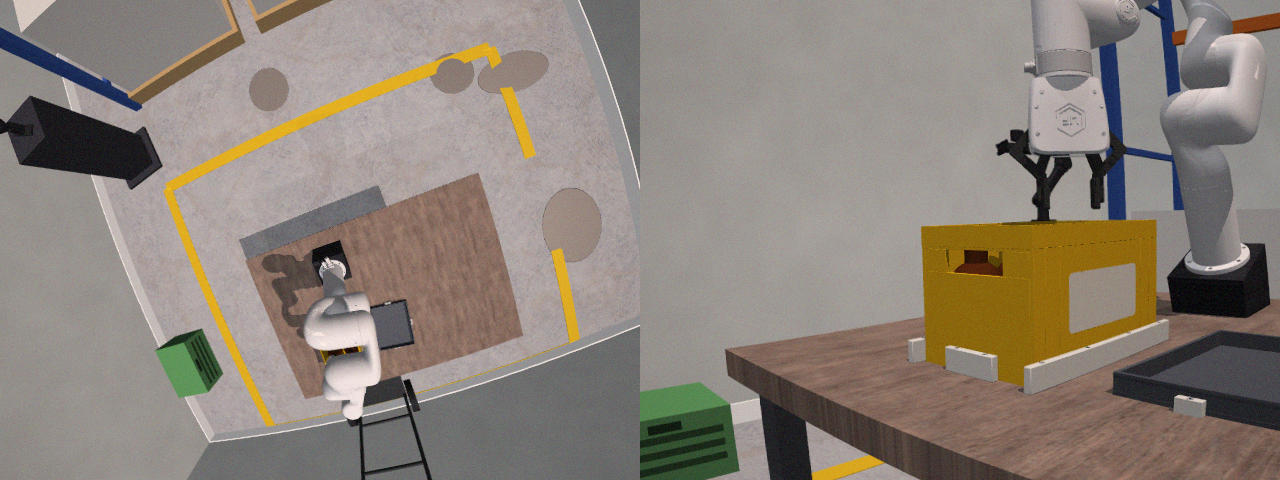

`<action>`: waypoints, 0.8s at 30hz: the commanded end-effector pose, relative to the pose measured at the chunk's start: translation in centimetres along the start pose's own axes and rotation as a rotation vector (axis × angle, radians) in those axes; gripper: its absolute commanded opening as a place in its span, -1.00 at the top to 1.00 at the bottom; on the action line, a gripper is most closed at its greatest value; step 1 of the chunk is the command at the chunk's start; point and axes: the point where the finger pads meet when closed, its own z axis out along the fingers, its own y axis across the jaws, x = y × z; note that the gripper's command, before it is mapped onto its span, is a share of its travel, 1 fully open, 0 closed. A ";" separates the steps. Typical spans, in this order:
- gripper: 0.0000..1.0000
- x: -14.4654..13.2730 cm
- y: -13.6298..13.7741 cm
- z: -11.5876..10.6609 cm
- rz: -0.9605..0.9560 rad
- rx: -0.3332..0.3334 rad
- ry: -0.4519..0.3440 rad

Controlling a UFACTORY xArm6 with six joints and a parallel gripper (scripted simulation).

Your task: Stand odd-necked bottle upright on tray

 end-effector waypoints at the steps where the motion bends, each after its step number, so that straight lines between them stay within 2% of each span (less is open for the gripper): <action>1: -0.30 -0.1 -0.1 0.3 0.000 0.003 -0.002; 24: -0.30 -0.1 -0.1 0.8 0.000 0.003 -0.002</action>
